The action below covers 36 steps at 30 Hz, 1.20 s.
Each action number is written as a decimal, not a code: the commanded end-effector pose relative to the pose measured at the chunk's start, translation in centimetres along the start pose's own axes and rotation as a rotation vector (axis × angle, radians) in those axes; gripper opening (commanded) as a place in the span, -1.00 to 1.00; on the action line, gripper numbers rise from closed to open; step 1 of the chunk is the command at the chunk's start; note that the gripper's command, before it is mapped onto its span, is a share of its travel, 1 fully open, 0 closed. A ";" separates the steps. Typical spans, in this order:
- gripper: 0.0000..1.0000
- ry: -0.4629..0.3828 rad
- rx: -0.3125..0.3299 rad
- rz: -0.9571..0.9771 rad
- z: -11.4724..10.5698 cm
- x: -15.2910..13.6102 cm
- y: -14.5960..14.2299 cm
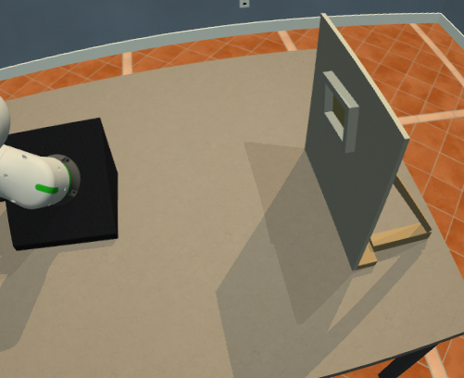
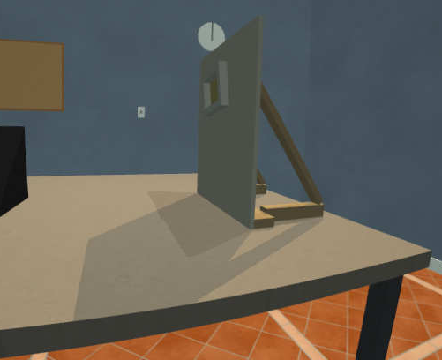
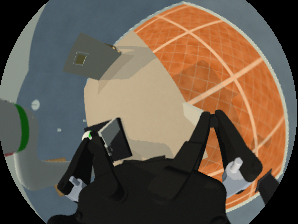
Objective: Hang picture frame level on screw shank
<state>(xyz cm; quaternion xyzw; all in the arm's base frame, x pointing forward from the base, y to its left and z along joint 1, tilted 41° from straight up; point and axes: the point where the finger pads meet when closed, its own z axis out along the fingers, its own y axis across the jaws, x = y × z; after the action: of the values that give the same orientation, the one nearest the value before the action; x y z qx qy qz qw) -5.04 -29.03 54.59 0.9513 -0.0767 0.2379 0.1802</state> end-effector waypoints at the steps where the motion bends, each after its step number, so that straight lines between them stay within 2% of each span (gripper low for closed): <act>1: 1.00 0.000 0.000 0.000 0.0 0.0 0.0; 23: 1.00 0.003 0.000 -0.003 0.1 0.1 0.0; 36: 1.00 0.056 0.017 -0.047 1.8 1.8 0.7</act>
<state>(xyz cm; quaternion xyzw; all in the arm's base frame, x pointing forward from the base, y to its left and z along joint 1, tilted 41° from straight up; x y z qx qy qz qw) -3.26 -30.23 54.21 0.9482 -0.0524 0.2569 0.1797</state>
